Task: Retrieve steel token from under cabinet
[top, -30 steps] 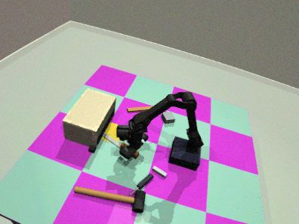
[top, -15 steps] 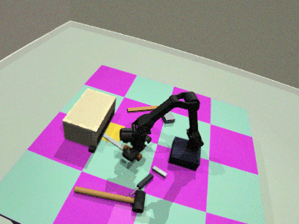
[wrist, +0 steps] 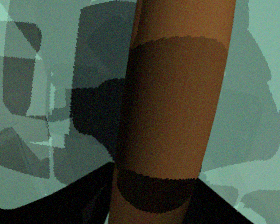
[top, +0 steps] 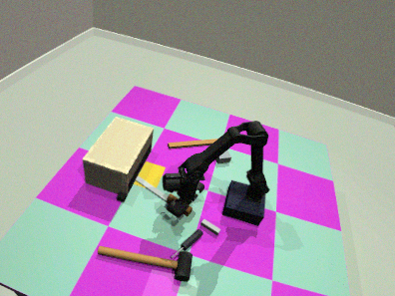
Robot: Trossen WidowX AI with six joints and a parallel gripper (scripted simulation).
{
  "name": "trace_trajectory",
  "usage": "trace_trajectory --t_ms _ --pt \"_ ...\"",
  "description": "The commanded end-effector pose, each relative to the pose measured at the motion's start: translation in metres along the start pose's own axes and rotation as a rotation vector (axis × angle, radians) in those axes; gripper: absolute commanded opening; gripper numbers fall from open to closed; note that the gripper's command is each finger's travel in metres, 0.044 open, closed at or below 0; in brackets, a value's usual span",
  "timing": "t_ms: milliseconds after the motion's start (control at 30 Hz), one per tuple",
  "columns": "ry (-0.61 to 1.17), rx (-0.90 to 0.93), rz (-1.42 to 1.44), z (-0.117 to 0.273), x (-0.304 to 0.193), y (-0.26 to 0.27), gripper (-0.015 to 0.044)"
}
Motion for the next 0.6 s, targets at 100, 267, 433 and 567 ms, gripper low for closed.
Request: trace_trajectory --t_ms 100,267,433,567 --pt "0.003 -0.001 -0.003 -0.001 -0.014 0.002 0.0" --pt "0.004 -0.001 -0.003 -0.001 -0.023 0.003 0.0" --pt "0.005 -0.001 -0.003 -0.001 -0.031 0.004 0.0" --pt "0.005 -0.001 -0.003 -0.001 -0.038 0.005 0.0"
Point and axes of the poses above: the point midway between the two fingers, 35 mm back from their tips, its own z axis back along the fingers, its own y axis across the jaws, x = y × z, the point moved 8 cm from there along z, back along the fingers, and after that the axes turned 5 degrees about z, right-handed, at the moved point
